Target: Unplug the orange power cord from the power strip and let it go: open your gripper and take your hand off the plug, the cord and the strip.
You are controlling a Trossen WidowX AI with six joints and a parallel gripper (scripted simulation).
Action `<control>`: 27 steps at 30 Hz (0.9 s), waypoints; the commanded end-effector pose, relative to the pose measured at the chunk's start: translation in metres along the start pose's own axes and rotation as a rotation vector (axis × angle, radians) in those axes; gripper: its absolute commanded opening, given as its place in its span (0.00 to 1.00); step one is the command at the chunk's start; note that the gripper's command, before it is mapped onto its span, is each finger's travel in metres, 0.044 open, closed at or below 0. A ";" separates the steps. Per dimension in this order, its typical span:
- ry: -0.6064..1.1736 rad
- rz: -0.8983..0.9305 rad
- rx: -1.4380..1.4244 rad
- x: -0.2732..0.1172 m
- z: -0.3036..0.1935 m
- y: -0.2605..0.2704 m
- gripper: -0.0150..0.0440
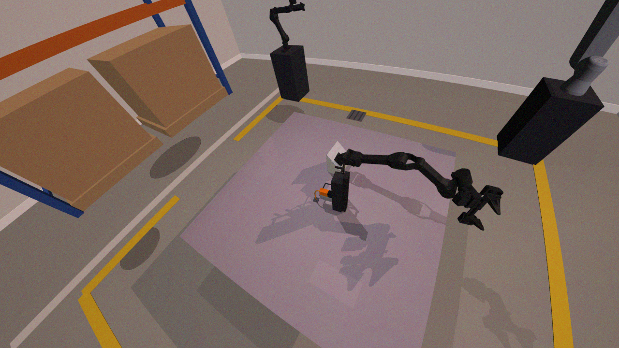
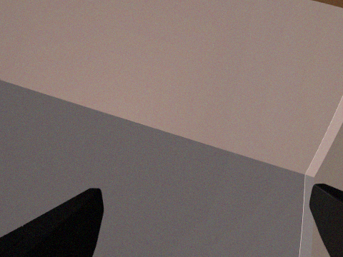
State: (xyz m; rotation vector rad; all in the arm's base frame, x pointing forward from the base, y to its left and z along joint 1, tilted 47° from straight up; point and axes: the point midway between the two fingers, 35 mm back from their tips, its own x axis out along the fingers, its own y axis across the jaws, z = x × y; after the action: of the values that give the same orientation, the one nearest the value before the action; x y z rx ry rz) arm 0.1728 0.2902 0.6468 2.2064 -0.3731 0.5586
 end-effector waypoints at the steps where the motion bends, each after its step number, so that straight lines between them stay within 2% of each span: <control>1: 0.000 0.001 -0.004 0.000 0.000 0.000 0.89; 9: 0.029 0.067 -0.281 0.037 0.010 -0.032 0.53; 18: 0.139 0.036 -0.752 0.097 0.043 -0.112 0.53; 27: 0.245 -0.165 -1.167 0.148 0.131 -0.203 0.53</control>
State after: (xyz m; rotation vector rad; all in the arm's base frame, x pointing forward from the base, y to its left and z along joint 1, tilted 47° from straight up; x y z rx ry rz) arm 0.3964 0.3142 0.5410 1.1173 -0.3289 0.3992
